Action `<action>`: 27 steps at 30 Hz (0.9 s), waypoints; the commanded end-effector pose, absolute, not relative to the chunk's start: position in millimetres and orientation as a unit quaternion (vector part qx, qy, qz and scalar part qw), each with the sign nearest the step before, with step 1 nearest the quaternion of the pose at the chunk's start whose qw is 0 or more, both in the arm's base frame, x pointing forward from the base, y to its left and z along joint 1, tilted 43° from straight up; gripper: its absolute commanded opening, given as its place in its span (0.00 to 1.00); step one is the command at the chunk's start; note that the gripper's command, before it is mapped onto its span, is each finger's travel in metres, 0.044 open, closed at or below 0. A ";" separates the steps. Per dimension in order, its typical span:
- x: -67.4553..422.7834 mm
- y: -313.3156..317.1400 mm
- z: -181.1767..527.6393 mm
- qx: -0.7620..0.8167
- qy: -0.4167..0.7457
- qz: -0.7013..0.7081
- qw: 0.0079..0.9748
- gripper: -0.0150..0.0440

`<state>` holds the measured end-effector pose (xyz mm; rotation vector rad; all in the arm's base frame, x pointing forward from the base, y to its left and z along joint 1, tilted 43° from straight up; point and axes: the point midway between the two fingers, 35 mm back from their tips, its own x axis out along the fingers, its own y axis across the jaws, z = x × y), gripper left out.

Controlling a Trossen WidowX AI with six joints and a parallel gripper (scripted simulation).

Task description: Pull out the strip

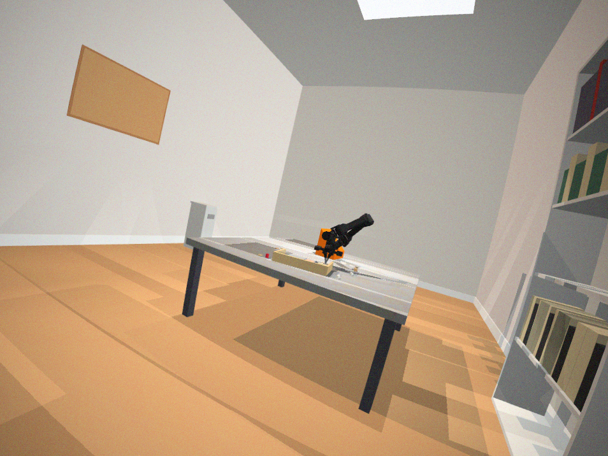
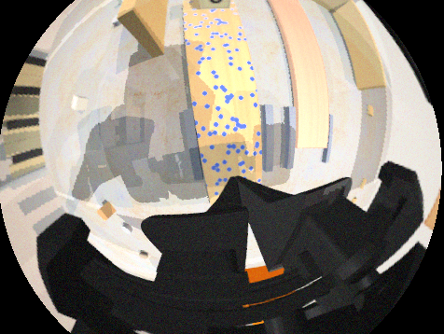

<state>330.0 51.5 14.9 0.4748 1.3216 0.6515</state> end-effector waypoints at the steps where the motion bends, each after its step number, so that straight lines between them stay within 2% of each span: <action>1: 318.9 54.0 10.3 0.215 0.602 0.297 0.709 0.25; 27: 279.4 52.9 3.4 0.215 0.603 0.297 0.709 0.25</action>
